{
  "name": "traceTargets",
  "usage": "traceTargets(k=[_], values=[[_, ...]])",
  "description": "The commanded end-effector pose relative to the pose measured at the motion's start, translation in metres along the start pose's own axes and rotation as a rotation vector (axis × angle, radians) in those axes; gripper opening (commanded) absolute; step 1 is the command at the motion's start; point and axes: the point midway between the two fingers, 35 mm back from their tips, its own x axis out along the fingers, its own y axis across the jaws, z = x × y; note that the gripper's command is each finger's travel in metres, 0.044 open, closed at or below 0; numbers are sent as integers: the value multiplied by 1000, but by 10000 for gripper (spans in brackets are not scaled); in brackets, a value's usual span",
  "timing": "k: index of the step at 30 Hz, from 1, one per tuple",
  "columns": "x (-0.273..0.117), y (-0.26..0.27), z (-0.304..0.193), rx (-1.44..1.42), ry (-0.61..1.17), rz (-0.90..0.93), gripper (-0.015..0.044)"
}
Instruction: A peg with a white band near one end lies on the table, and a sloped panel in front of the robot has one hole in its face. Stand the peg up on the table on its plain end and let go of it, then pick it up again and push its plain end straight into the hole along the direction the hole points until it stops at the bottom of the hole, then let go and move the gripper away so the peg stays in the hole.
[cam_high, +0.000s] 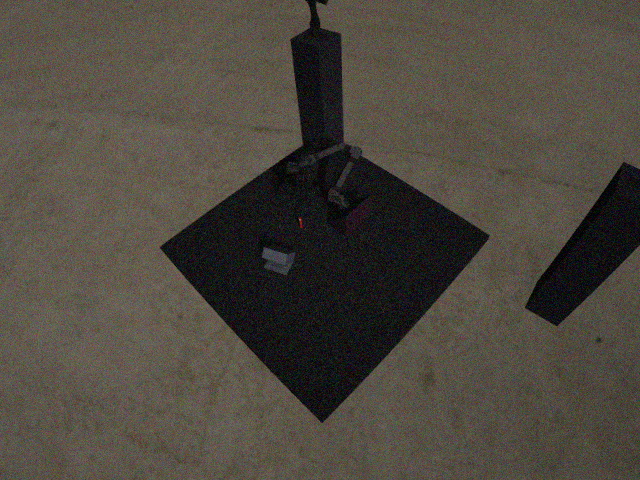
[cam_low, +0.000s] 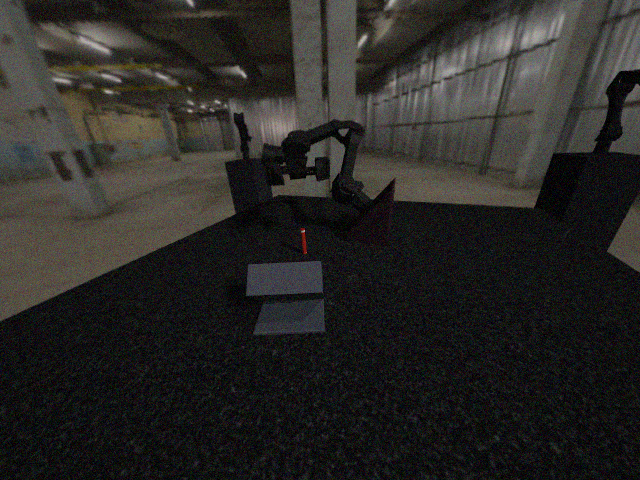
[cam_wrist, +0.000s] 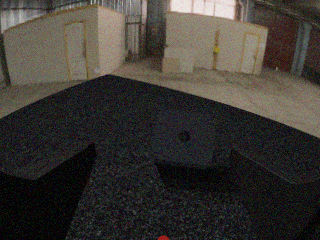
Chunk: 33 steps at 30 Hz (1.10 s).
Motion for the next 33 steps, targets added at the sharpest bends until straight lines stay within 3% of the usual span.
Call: traceTargets(k=[1, 19, 33], values=[[7, 2, -10, 89, 82, 65, 440], [25, 22, -53, 339, 578, 280, 440], [25, 22, -75, 306, 1036, 264, 440]])
